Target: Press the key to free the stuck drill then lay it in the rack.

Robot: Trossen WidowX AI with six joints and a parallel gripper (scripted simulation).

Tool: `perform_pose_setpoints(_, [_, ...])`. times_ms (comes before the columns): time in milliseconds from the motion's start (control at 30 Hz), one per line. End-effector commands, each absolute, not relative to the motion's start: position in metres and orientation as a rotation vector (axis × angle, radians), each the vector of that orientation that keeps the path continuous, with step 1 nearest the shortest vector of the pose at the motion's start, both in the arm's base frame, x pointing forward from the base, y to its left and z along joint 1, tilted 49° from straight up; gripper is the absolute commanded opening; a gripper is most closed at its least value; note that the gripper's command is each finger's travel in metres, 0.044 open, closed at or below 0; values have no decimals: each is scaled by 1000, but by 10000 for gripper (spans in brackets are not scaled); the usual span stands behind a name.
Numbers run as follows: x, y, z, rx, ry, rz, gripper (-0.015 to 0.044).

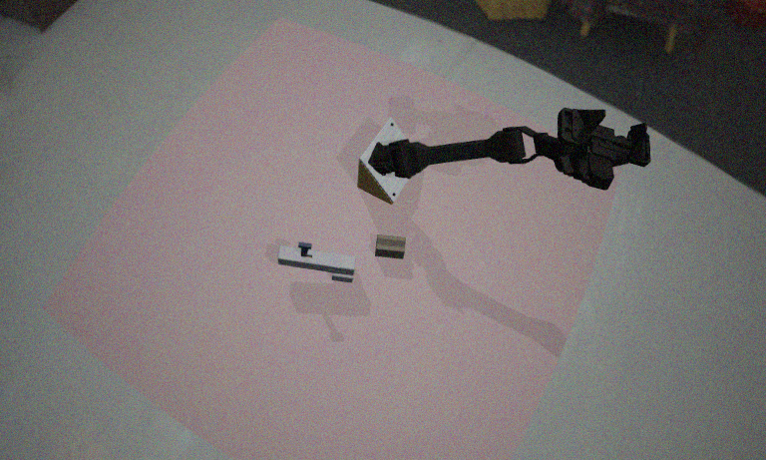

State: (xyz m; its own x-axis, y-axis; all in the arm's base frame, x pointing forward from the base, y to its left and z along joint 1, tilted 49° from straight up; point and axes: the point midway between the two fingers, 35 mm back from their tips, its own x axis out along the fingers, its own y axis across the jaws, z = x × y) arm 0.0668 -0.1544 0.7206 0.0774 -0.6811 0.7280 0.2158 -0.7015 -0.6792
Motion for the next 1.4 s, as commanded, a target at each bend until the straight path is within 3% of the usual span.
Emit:
perform_pose_setpoints(0, [67, -154, 721, -1688, 466, -1703, 374])
perform_pose_setpoints(267, [69, -156, 720, -1691, 468, -1695, 164])
perform_pose_setpoints(467, [141, -205, 681, -1745, 545, -1415, 6])
perform_pose_setpoints(967, [297, -298, 499, -1613, 726, -625, 0])
perform_pose_setpoints(1367, [356, -305, 305, -1204, 867, -33, 0])
